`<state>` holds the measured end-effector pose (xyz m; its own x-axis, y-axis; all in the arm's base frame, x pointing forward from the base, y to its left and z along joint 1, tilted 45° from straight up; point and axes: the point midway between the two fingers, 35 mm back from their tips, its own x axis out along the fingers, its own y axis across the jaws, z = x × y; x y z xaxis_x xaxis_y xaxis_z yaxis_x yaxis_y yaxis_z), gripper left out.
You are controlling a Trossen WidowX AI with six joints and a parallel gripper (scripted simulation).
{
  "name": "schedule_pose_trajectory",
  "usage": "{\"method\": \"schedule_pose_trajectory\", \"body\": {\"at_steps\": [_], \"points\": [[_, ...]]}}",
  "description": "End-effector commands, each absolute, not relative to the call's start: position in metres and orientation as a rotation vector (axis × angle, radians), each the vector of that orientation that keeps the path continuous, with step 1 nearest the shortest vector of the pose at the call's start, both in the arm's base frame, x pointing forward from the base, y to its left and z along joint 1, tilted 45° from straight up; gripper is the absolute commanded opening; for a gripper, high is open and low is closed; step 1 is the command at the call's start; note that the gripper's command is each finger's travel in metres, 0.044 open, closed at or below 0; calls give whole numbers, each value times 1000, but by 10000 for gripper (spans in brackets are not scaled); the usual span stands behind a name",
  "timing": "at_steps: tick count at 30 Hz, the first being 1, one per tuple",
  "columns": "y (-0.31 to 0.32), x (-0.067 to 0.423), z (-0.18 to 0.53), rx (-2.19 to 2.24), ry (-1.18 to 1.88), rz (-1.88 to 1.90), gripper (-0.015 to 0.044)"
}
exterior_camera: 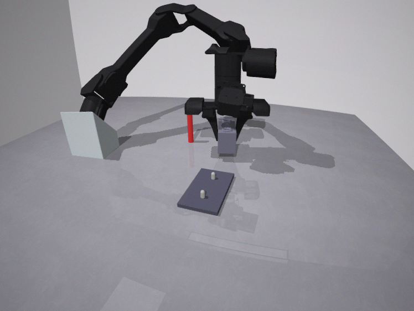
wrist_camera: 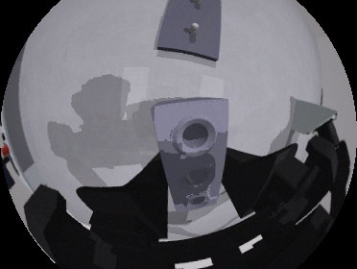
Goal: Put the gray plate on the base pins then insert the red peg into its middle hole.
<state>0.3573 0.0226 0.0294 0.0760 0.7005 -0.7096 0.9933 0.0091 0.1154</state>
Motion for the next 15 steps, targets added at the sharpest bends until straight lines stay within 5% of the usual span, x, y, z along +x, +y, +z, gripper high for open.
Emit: {"method": "schedule_pose_trajectory", "body": {"at_steps": [1,15], "points": [[13,359,38,1741,1677,-616,0],[-19,356,67,1741,1676,-622,0]]}}
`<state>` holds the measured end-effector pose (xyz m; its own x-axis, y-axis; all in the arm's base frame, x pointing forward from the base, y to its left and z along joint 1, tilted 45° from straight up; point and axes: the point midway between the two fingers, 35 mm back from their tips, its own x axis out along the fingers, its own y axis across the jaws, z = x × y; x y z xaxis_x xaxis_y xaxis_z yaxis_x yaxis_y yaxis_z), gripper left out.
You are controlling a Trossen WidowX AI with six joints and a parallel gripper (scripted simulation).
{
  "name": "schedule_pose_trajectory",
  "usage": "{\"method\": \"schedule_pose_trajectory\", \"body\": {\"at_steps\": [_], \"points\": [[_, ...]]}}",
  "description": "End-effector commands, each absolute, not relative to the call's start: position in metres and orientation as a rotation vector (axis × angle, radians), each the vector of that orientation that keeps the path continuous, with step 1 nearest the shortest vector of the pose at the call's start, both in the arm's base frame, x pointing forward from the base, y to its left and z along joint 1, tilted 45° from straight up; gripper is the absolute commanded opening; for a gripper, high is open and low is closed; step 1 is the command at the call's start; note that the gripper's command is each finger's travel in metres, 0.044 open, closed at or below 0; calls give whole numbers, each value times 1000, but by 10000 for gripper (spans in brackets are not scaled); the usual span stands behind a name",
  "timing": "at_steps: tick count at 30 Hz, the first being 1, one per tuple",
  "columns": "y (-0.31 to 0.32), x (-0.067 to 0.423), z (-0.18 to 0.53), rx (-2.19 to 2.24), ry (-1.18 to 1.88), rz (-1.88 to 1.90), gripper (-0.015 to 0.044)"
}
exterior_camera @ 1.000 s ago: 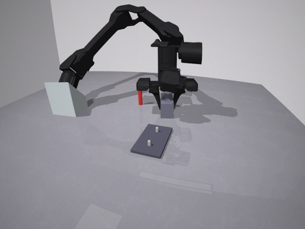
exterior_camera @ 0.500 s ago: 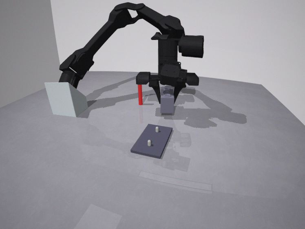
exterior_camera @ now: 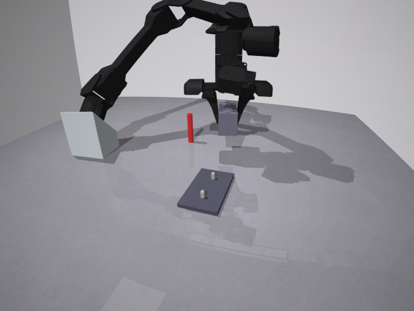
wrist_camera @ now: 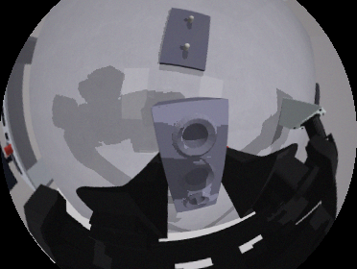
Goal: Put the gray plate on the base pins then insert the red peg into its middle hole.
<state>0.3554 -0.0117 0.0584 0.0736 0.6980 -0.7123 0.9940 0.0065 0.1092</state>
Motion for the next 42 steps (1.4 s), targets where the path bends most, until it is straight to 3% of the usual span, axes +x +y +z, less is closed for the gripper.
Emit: {"method": "schedule_pose_trajectory", "body": {"at_steps": [1,20,42], "points": [[-22,355,69,1741,1676,-622,0],[-57,343,107,1747,1682,-620,0],[-83,348,46,1806,1671,-715,0]]}}
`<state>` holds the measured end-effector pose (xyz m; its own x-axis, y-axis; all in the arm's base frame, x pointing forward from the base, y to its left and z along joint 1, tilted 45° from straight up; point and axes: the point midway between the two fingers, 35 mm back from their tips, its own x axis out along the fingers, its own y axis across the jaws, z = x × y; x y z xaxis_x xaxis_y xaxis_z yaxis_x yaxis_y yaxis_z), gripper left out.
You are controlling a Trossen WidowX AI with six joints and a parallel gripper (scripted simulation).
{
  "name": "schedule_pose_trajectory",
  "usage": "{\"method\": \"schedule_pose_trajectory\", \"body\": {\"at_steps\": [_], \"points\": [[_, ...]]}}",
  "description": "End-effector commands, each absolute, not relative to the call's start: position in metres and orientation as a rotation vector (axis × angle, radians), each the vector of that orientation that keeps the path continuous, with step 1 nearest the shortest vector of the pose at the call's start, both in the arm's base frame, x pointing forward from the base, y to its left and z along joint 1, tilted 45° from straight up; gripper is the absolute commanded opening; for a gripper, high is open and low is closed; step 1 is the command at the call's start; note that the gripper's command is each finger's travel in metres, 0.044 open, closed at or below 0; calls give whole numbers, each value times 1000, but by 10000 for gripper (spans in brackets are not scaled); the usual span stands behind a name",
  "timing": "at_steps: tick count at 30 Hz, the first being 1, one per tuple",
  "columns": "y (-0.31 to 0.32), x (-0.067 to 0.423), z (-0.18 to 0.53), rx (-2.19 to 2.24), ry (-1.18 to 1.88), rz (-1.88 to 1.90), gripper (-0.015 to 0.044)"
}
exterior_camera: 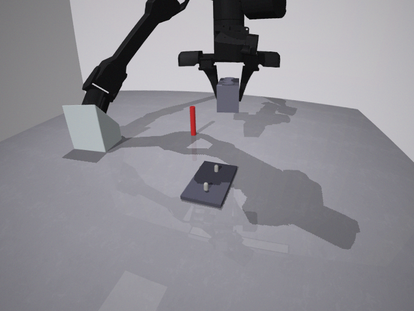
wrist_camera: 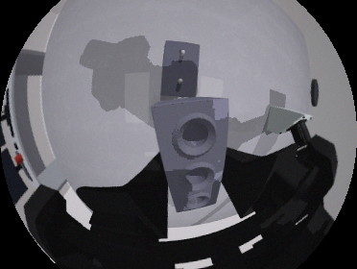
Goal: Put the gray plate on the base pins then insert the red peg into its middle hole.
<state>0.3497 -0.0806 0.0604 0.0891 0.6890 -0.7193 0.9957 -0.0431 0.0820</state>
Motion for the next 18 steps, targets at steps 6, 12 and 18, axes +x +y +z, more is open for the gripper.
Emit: {"method": "schedule_pose_trajectory", "body": {"at_steps": [6,12,18], "points": [[-90,348,27,1826,1669,-742,0],[-96,347,9,1846,1666,-770,0],[-102,345,-10,1866,1663,-797,0]]}}
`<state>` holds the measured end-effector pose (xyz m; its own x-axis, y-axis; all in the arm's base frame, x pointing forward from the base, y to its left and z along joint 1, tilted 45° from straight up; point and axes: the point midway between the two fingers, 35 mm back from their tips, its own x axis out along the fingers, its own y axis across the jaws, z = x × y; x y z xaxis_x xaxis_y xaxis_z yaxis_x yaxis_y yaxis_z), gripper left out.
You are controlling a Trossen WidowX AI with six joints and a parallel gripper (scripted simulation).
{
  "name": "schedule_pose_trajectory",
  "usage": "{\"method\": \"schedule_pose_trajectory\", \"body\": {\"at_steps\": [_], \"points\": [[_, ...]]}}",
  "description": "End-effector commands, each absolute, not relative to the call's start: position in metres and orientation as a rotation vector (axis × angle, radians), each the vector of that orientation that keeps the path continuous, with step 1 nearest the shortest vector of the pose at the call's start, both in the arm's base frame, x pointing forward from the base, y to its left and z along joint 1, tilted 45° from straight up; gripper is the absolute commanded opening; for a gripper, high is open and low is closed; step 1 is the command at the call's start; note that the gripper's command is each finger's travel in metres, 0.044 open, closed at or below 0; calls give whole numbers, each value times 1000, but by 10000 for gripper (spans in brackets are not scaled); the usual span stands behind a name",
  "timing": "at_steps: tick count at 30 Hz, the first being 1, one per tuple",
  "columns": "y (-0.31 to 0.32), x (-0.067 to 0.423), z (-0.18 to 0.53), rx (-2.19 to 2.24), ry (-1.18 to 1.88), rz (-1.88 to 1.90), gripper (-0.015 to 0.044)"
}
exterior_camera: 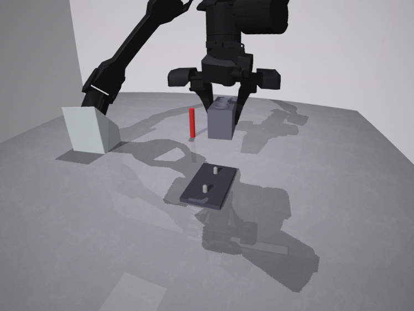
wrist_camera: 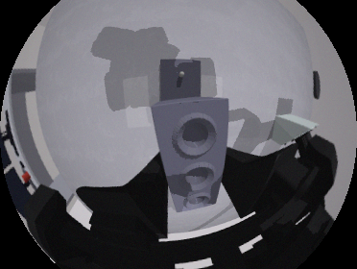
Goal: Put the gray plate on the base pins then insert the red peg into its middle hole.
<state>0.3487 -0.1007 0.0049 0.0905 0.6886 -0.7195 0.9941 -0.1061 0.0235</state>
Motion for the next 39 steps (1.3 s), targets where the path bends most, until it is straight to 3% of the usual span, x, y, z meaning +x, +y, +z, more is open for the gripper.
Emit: {"method": "schedule_pose_trajectory", "body": {"at_steps": [1,17,39], "points": [[-103,344,-13,1870,1663,-801,0],[-115,335,-60,1921,1655,-870,0],[-115,335,-61,1921,1655,-871,0]]}}
